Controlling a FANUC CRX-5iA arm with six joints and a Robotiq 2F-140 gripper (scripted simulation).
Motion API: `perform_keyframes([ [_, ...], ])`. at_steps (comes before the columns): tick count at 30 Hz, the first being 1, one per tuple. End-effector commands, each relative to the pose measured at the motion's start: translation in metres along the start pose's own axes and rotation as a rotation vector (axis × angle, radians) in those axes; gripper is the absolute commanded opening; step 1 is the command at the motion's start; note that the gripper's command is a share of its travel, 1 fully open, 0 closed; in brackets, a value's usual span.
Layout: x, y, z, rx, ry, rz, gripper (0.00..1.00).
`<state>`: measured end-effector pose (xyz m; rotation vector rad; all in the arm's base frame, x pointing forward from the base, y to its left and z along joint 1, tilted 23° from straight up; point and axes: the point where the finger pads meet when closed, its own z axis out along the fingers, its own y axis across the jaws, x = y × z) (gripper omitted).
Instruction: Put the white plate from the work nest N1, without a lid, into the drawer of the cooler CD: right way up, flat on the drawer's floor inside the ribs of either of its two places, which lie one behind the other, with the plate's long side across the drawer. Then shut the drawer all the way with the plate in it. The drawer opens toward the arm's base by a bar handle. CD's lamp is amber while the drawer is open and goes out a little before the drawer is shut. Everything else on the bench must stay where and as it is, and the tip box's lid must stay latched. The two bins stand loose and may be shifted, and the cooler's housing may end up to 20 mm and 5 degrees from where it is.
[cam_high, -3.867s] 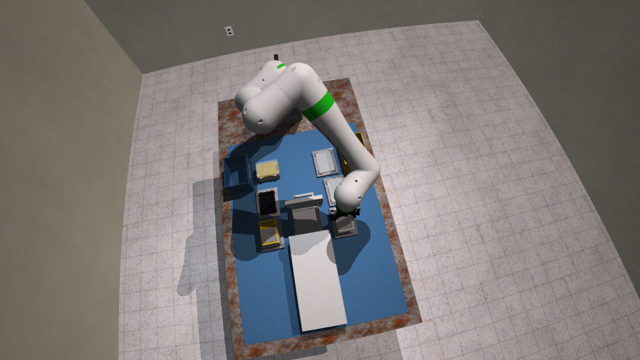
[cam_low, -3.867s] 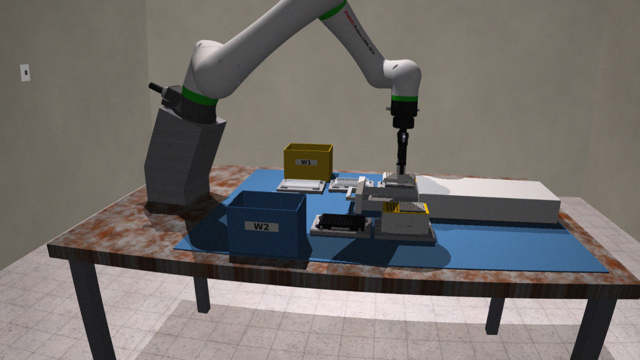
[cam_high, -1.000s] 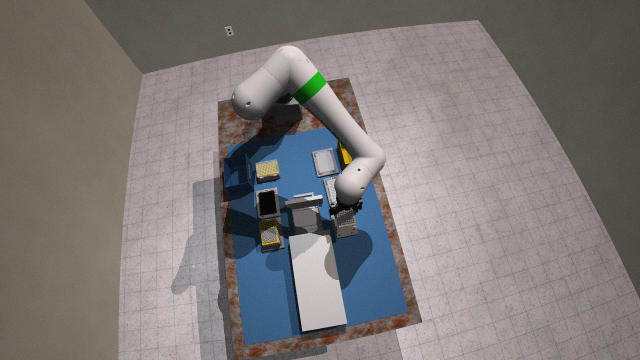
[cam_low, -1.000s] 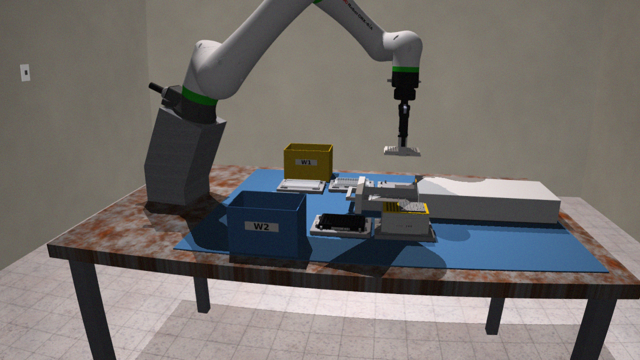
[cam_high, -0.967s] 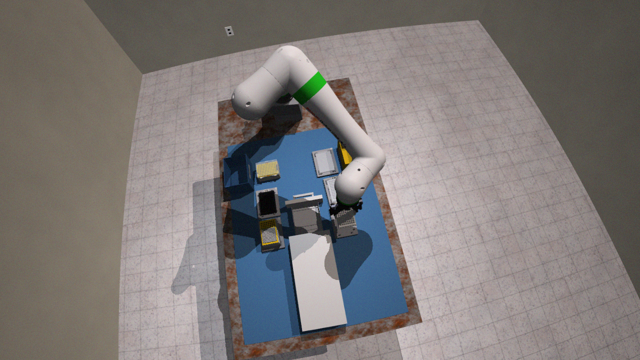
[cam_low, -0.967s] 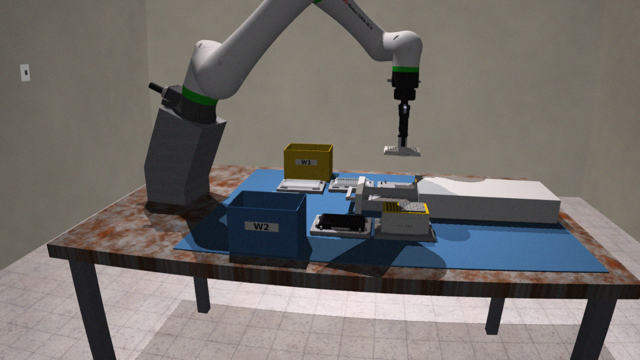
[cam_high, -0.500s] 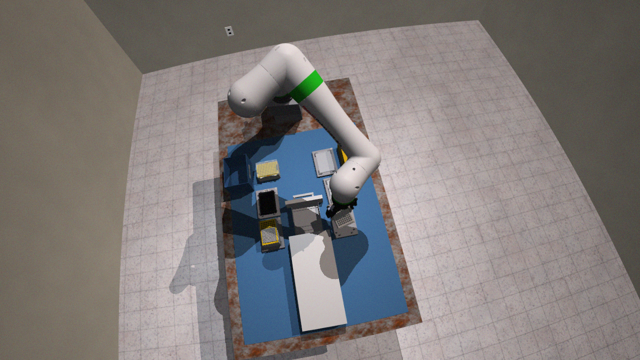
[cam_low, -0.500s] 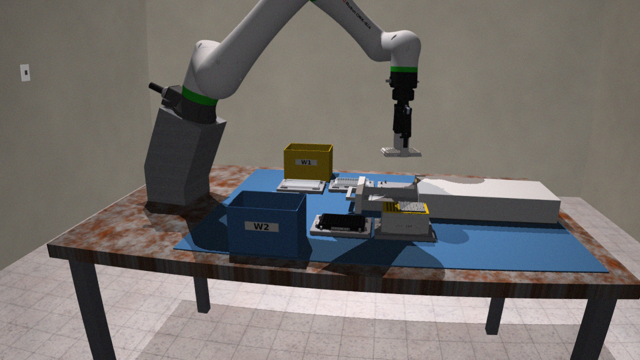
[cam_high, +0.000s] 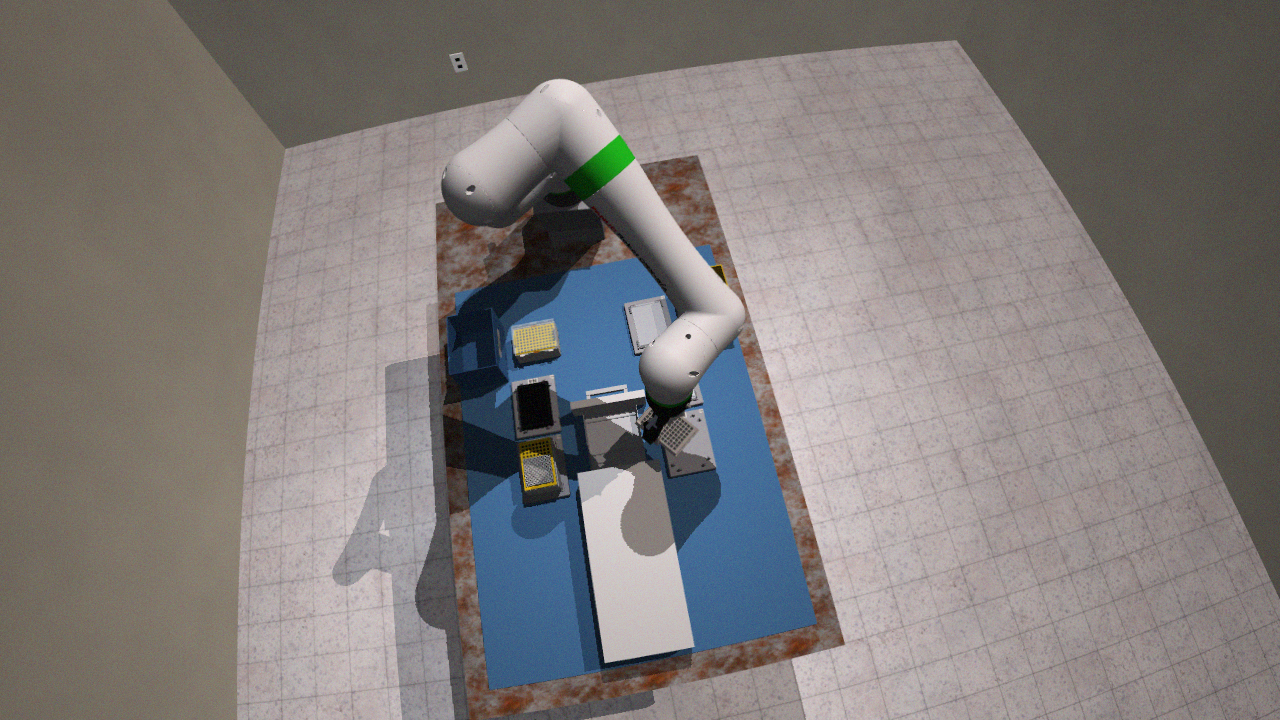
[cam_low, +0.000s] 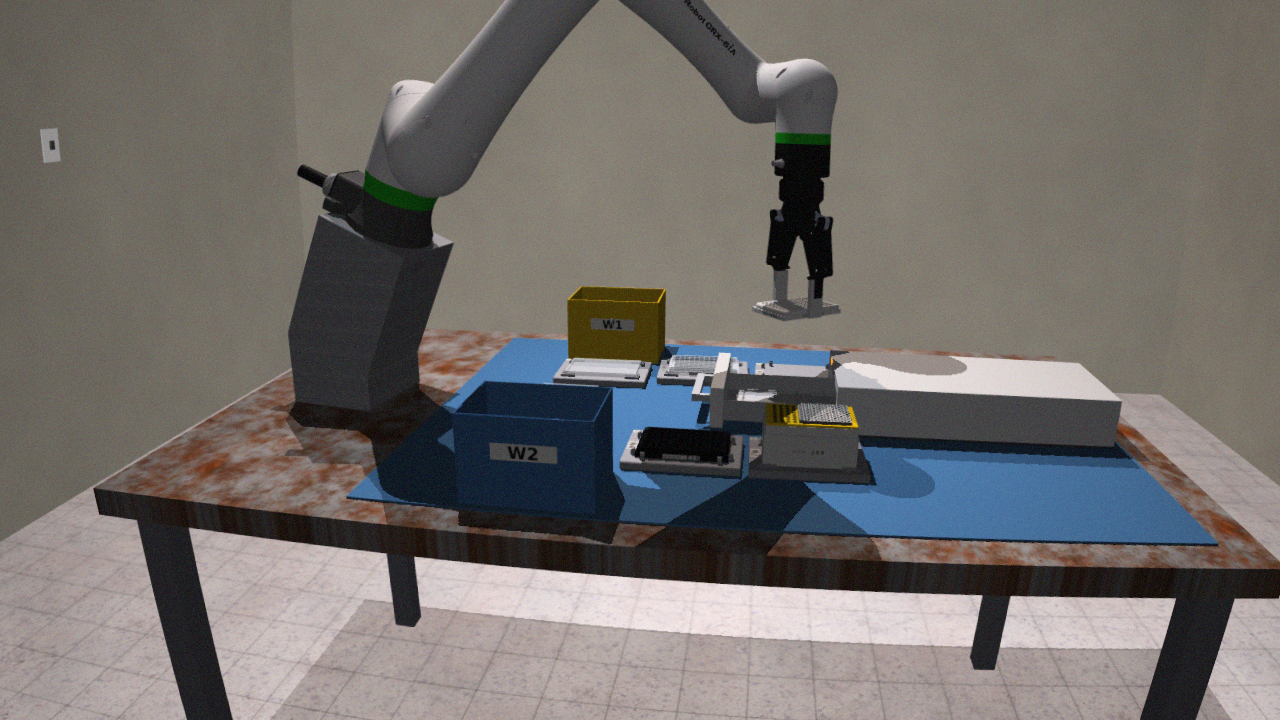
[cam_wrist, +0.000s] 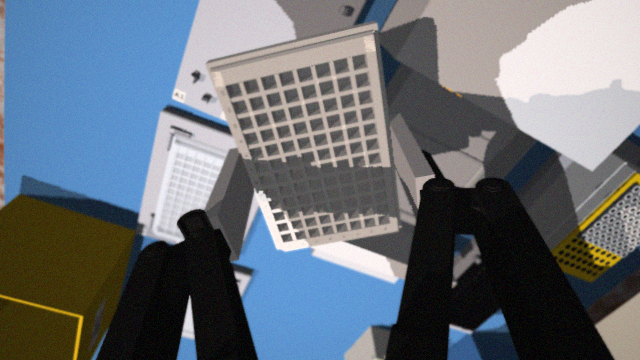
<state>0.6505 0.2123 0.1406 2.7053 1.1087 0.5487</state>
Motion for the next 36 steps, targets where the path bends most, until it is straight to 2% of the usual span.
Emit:
perform_keyframes([
  [1,-0.008,0.005,0.0,0.009,0.001,-0.123,0.0],
  [26,-0.059,0.04,0.001,0.009,0.004,-0.885,0.0],
  [36,-0.076,0.052,0.001,0.009,0.004,-0.885,0.0],
])
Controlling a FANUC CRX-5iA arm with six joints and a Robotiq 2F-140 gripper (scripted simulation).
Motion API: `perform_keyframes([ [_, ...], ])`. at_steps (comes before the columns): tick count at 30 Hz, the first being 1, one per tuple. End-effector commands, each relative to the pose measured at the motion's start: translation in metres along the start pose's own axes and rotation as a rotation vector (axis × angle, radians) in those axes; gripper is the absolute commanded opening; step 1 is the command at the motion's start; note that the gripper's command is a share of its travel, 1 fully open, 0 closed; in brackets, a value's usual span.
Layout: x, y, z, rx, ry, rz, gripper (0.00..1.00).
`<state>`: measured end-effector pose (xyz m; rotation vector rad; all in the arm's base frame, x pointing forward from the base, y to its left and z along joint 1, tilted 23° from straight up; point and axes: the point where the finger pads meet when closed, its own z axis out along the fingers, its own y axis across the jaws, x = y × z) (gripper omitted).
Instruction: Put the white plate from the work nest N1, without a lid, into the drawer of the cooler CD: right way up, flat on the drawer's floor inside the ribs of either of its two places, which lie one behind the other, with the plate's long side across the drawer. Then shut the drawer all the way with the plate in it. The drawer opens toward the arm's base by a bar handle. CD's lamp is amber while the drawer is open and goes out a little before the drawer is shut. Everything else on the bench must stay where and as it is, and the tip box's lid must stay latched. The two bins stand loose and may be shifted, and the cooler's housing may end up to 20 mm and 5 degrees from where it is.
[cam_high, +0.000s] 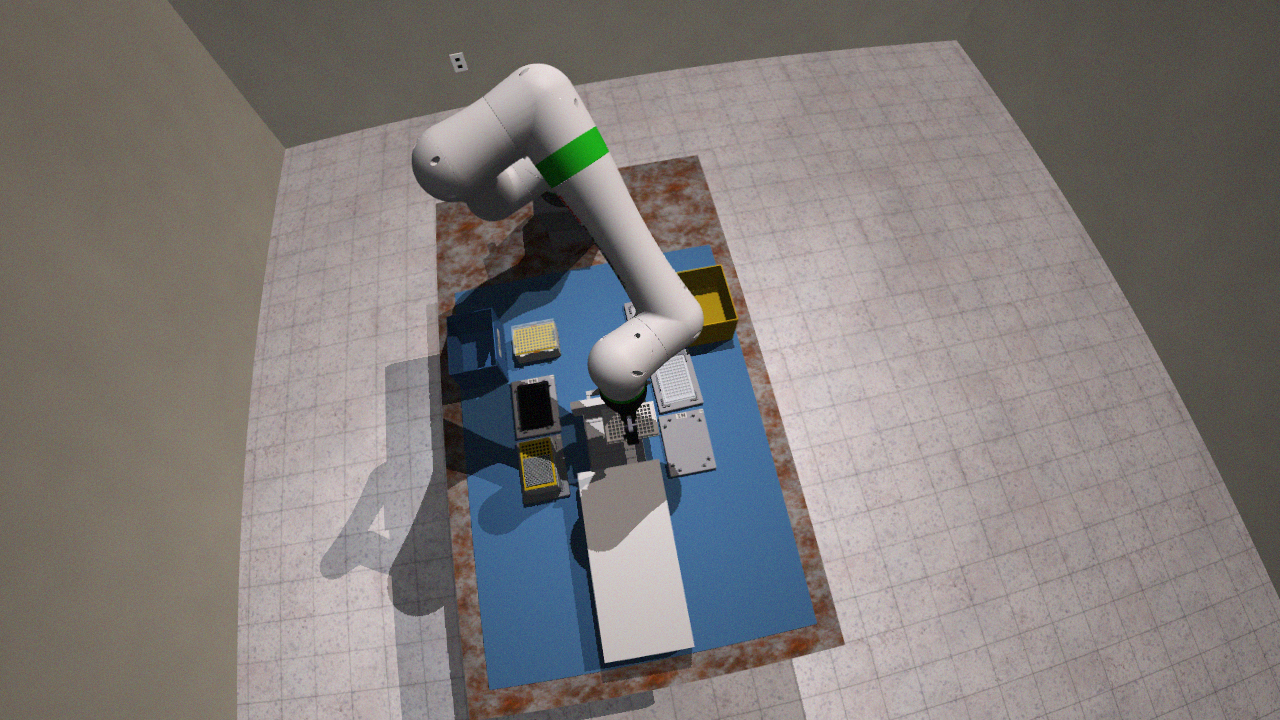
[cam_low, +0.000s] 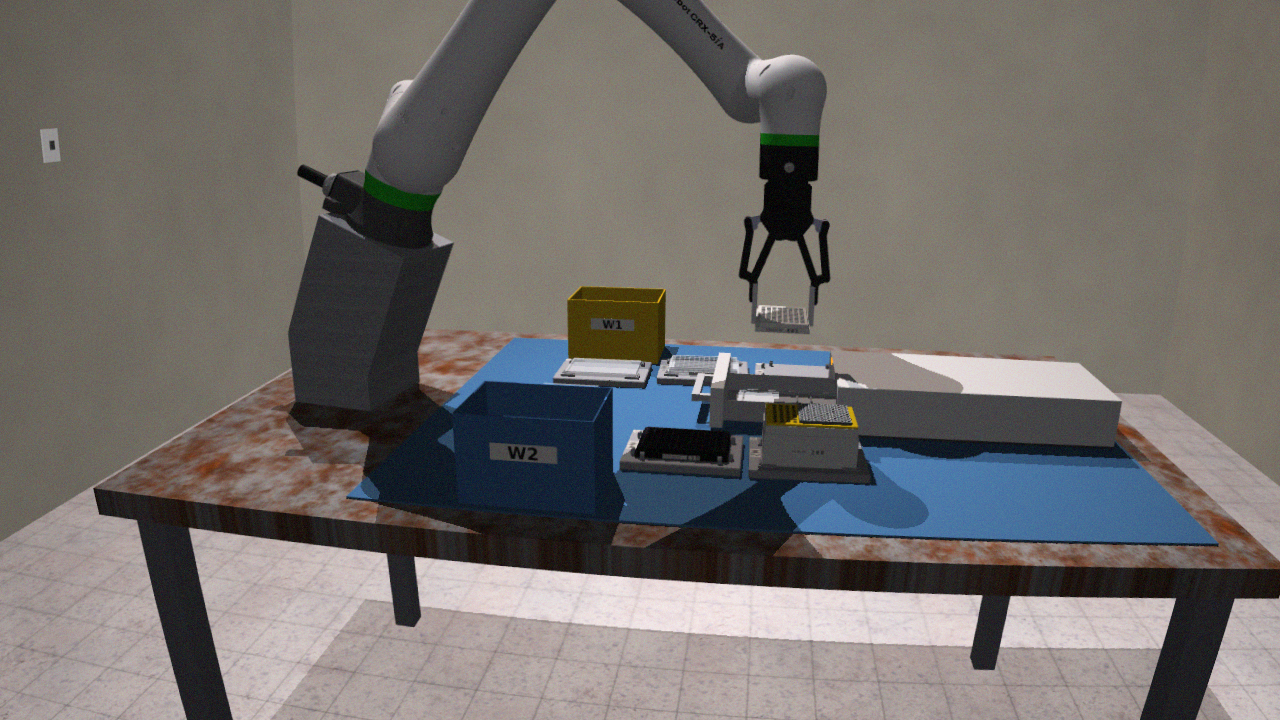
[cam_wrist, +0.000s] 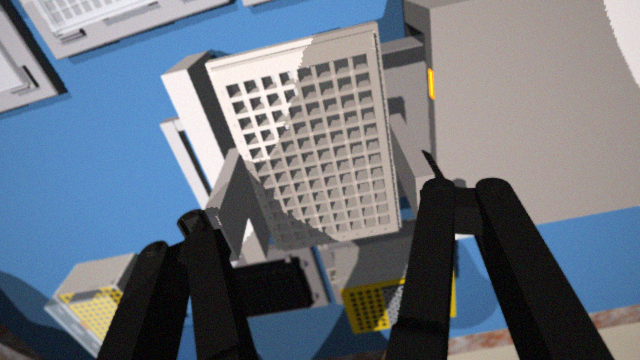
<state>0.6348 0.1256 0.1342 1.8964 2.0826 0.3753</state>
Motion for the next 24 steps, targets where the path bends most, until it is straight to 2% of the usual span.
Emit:
perform_keyframes([
  [1,-0.006,-0.002,0.0,0.0,0.0,0.0,0.0],
  [19,-0.049,-0.014,0.0,0.0,0.0,0.0,0.0],
  [24,-0.049,-0.014,0.0,0.0,0.0,0.0,0.0],
])
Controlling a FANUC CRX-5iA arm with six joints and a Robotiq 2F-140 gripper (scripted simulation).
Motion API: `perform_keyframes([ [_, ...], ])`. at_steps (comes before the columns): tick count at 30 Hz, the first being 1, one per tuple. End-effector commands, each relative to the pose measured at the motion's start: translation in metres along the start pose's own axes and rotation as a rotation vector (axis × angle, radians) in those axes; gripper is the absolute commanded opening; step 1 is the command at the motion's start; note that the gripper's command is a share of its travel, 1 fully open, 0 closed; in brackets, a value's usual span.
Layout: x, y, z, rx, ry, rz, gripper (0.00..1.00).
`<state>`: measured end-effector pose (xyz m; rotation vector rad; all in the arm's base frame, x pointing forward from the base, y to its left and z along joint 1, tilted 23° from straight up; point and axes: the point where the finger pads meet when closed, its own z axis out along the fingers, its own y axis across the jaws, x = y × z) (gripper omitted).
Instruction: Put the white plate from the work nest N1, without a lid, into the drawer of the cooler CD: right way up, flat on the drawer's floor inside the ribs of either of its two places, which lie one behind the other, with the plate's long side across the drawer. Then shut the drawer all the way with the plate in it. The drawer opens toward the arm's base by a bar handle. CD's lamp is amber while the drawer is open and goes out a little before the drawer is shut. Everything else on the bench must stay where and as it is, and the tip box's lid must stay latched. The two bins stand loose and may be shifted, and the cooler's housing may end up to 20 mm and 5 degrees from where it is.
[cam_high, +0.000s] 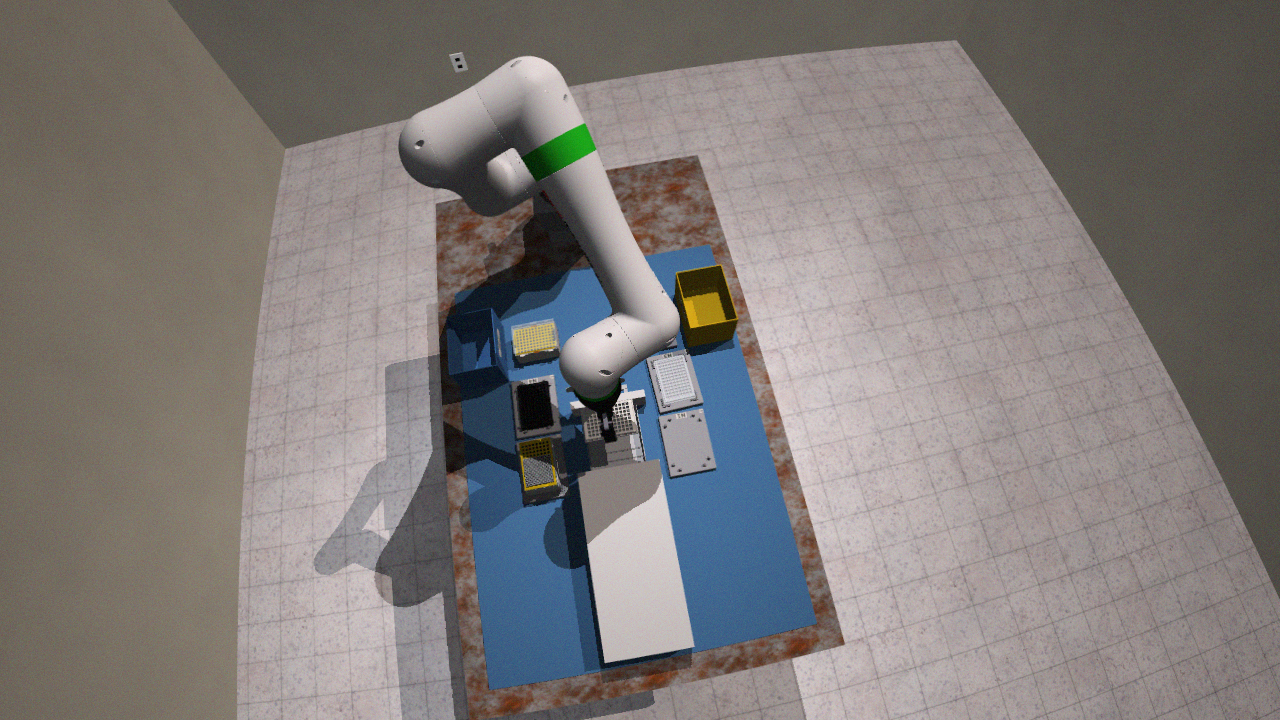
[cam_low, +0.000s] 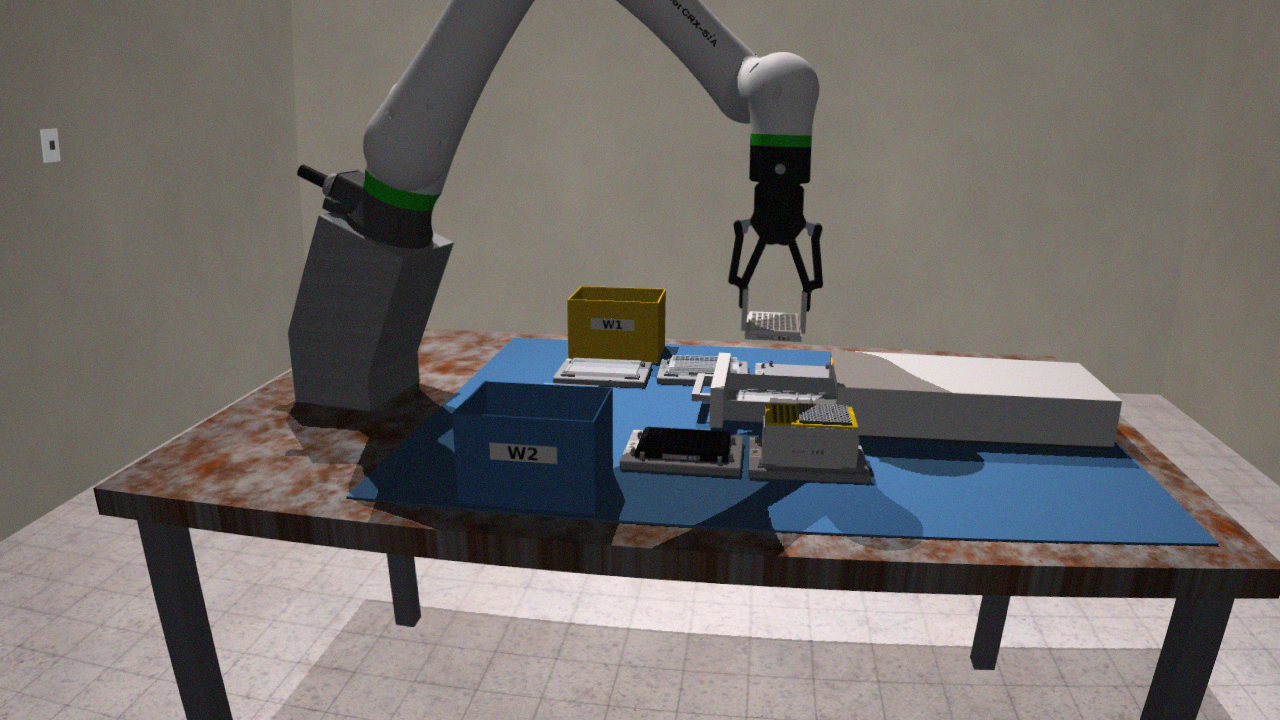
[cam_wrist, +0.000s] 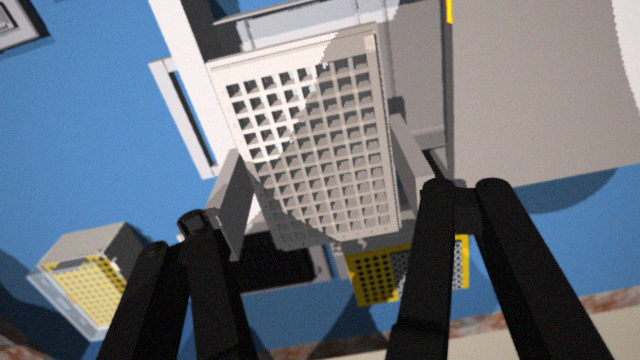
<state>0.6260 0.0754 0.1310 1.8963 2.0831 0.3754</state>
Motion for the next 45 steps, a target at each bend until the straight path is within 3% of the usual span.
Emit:
perform_keyframes([
  [1,0.0,0.0,0.0,0.0,0.0,0.0,0.0],
  [7,0.0,0.0,0.0,0.0,0.0,0.0,0.0],
  [45,0.002,0.001,0.045,0.0,0.0,0.0,0.0],
])
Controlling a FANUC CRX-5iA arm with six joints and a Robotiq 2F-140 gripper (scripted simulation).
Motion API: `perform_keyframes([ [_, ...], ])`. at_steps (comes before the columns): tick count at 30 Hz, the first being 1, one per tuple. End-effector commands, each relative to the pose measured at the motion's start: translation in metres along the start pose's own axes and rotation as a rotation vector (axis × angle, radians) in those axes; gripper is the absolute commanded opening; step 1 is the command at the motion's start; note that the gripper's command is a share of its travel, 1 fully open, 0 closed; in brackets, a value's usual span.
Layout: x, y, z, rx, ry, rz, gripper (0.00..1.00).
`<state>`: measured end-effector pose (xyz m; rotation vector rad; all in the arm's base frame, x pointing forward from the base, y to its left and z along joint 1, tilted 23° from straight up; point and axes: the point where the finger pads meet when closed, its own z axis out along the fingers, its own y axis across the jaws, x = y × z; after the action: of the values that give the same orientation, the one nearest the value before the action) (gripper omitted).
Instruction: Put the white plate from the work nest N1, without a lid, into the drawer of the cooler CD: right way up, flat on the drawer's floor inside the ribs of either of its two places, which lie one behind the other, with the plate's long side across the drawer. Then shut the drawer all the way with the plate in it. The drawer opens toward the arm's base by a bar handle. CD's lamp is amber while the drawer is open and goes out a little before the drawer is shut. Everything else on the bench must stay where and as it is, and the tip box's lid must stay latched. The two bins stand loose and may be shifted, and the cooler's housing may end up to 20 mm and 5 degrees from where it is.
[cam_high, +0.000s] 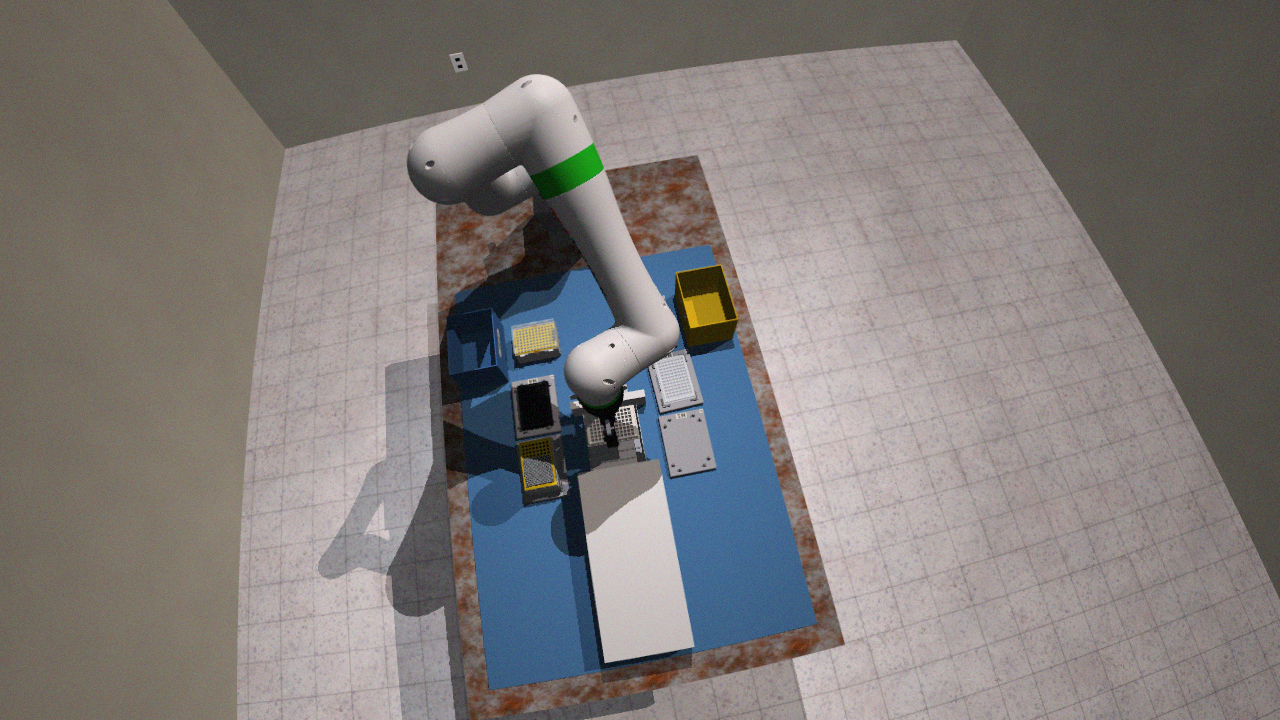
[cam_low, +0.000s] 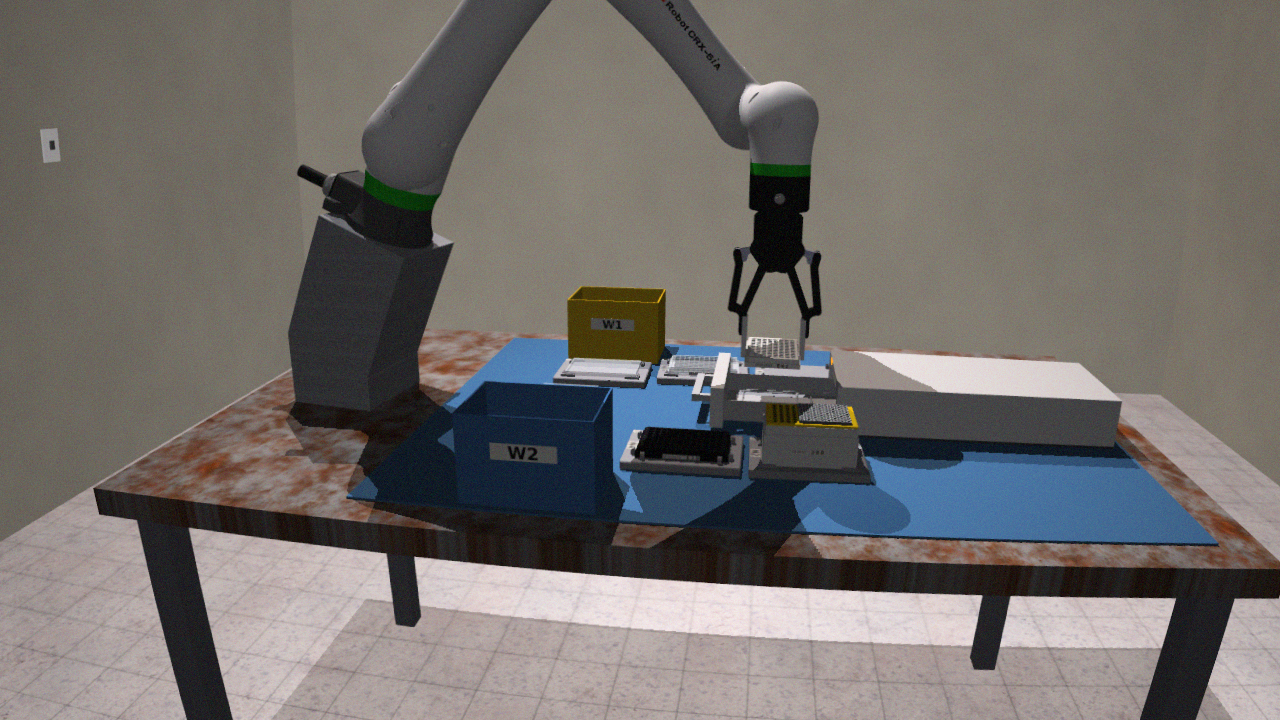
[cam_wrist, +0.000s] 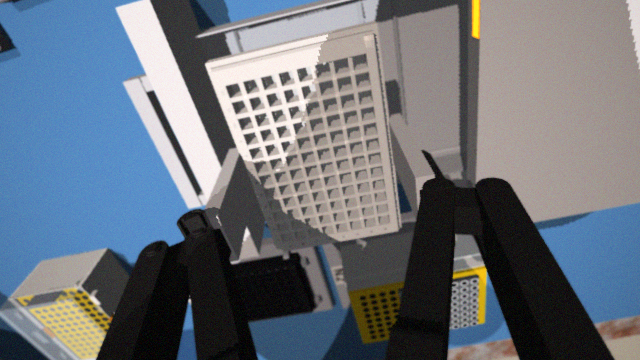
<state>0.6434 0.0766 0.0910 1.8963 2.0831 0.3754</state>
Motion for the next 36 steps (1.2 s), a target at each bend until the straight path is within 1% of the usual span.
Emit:
perform_keyframes([
  [1,0.0,0.0,0.003,0.0,0.0,0.0,0.0],
  [36,0.0,0.0,0.044,0.0,0.0,0.0,0.0],
])
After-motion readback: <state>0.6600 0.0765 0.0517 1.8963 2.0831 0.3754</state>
